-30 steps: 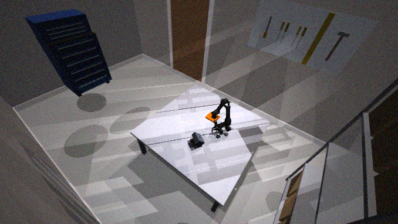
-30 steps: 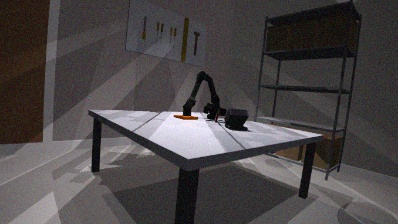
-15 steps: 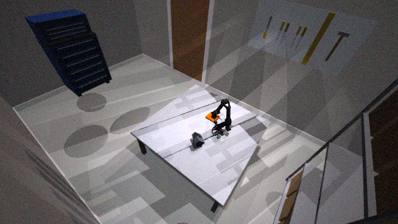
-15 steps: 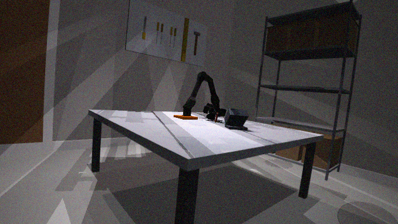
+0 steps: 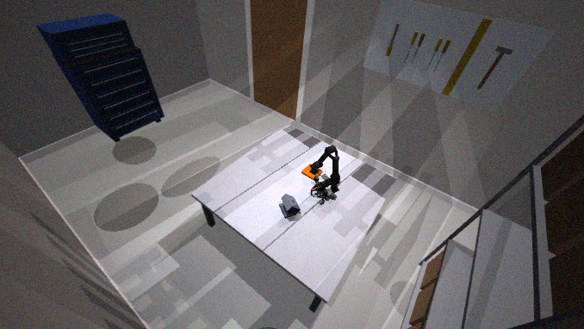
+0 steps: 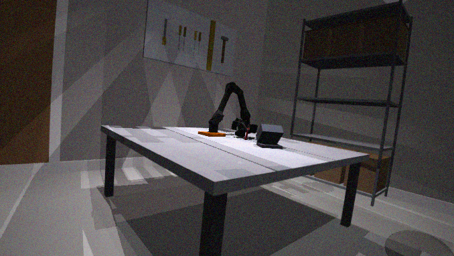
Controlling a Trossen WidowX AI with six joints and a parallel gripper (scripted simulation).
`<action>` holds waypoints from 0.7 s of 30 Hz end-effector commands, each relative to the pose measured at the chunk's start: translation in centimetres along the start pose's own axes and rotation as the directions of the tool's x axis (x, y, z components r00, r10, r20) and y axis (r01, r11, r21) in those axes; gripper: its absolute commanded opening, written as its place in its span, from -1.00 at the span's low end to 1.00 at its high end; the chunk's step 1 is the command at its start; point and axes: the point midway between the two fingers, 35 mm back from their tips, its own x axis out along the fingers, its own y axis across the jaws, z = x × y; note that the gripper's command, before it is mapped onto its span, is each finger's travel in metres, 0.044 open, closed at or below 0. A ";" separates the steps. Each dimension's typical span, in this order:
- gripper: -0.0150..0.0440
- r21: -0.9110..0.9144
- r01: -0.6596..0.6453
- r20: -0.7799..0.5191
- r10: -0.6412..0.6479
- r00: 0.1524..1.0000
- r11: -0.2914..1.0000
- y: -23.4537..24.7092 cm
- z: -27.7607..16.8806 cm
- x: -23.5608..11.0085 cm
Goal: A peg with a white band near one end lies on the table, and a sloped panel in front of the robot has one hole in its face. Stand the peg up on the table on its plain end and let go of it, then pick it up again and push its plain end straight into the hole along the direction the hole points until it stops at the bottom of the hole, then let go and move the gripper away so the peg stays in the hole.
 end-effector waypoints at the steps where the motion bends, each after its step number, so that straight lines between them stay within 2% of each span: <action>1: -0.12 0.000 0.000 0.000 0.000 1.000 1.000 0.0 0.0 0.0; 2: -0.05 0.000 0.000 0.000 0.000 1.000 1.000 0.0 0.0 0.0; 21: -0.05 0.000 0.000 0.000 0.000 1.000 1.000 0.0 0.0 0.0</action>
